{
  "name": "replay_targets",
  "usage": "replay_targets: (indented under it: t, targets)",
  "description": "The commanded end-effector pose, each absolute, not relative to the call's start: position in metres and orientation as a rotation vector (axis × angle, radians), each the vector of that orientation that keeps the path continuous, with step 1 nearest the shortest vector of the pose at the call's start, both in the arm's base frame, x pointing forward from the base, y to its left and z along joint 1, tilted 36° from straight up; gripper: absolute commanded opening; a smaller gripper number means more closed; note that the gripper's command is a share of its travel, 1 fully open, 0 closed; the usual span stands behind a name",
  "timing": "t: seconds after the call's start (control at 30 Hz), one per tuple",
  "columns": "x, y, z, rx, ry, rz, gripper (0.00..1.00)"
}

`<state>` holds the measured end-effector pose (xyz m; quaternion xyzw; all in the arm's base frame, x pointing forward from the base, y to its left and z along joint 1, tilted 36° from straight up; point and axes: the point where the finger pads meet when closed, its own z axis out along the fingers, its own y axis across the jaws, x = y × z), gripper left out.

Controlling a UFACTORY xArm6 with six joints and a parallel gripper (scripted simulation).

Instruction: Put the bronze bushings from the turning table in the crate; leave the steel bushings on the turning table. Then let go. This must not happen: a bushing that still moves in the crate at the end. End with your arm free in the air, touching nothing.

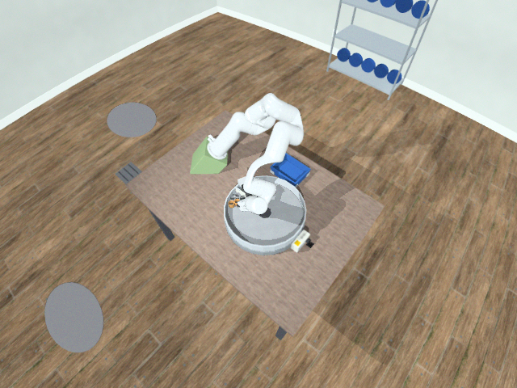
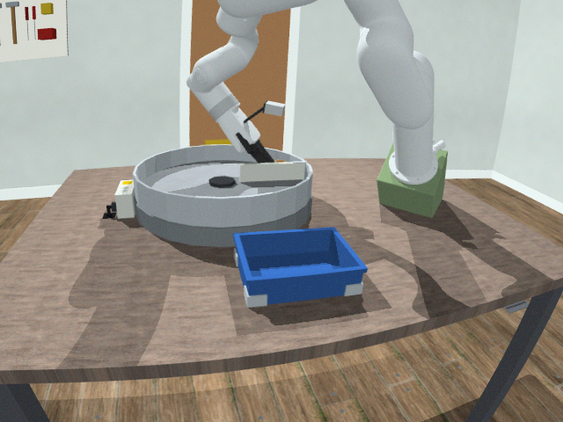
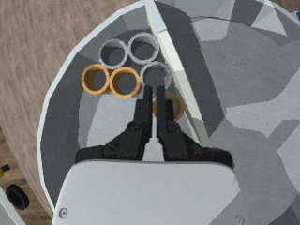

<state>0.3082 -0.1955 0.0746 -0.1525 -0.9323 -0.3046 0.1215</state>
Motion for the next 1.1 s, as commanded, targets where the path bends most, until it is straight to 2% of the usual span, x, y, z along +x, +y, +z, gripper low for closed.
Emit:
replay_targets:
  t: [0.0, 0.7, 1.07]
  targets:
    - [0.309, -0.196, 0.075, -0.446, -2.724, -0.889, 0.0]
    - [0.308, -0.196, 0.076, -0.446, -2.724, -0.889, 0.0]
    - [0.295, -0.205, 0.098, -0.446, -2.724, -0.89, 0.0]
